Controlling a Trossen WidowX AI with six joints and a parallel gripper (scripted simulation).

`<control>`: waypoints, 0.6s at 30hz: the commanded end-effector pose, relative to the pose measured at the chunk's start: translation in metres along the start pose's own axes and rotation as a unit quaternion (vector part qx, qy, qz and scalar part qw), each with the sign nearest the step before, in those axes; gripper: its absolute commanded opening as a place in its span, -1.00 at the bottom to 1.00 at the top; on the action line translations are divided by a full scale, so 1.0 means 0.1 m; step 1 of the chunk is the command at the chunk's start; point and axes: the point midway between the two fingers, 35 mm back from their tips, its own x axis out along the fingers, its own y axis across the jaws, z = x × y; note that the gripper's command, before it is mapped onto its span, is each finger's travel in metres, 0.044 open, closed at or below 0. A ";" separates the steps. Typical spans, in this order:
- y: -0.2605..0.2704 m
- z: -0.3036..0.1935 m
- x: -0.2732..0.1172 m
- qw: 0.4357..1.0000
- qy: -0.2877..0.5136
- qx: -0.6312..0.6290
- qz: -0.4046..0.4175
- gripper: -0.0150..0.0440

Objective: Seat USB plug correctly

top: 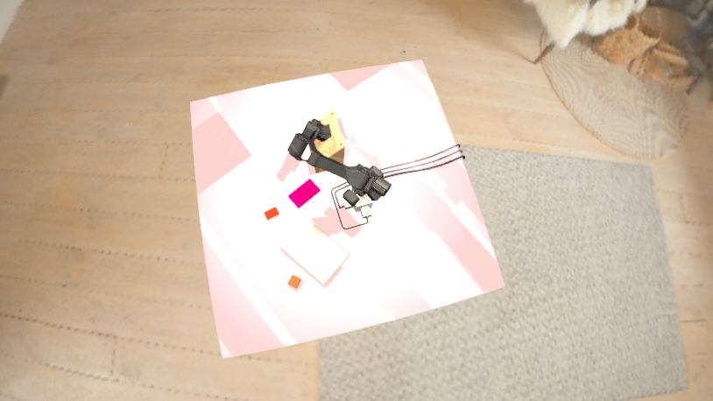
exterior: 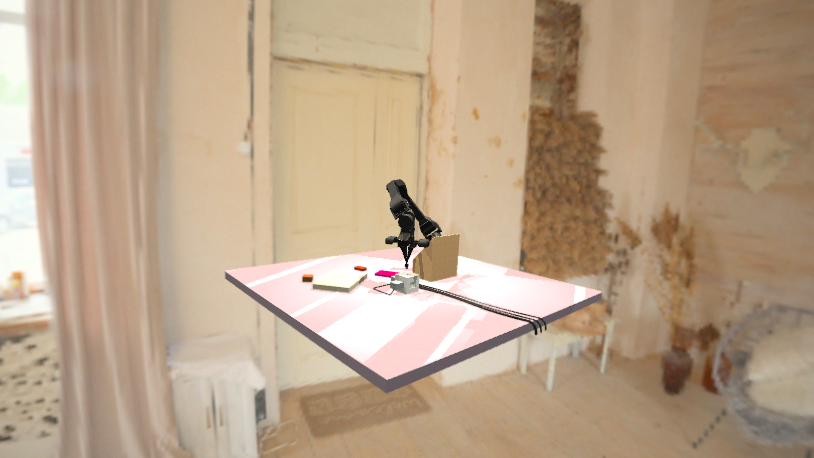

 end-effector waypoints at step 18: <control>0.00 0.00 0.00 0.959 0.000 -0.282 0.000 -0.49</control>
